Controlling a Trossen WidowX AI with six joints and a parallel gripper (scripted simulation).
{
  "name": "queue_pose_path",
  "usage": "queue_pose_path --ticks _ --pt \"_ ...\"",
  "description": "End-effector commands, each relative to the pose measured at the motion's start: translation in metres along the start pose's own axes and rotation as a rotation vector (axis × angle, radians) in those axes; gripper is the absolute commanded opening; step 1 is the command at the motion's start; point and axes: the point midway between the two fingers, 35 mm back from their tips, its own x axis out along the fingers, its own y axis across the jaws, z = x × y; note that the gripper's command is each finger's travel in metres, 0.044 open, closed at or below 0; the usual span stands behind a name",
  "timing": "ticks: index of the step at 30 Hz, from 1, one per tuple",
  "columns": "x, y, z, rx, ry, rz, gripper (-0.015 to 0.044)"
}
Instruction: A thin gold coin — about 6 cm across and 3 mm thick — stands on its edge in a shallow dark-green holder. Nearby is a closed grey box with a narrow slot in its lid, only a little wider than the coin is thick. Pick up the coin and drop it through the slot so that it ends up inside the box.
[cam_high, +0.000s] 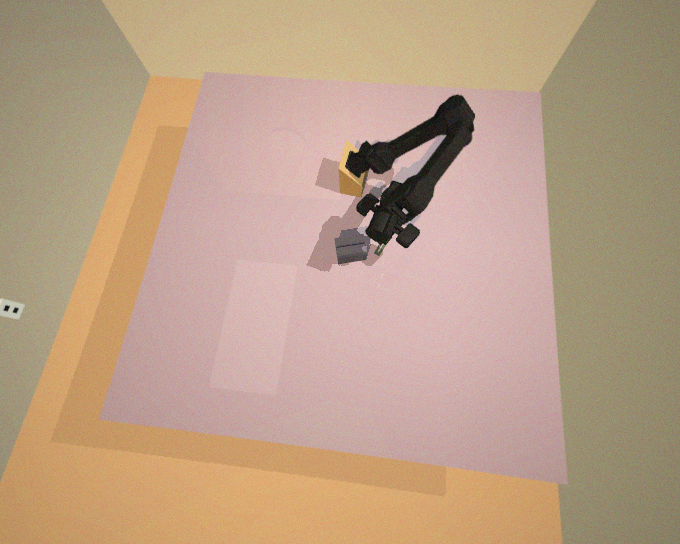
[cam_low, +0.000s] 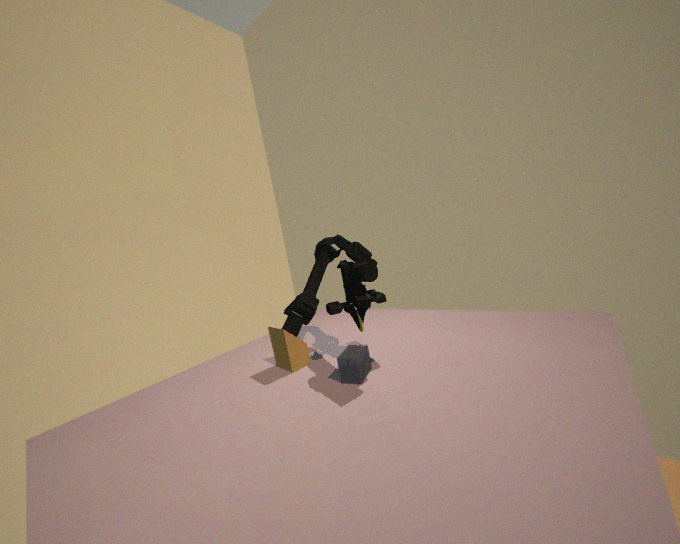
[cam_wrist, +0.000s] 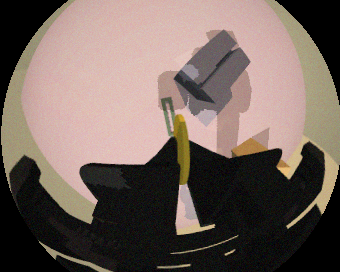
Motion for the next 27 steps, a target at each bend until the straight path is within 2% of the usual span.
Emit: queue_pose_path --ticks 1,18,27 --pt "-0.0005 0.0021 0.0003 0.107 0.002 0.006 0.0" --pt "-0.001 0.0071 0.0027 0.667 0.004 0.005 0.0" --pt "-0.0011 0.0045 0.0084 0.689 0.002 0.004 0.0"
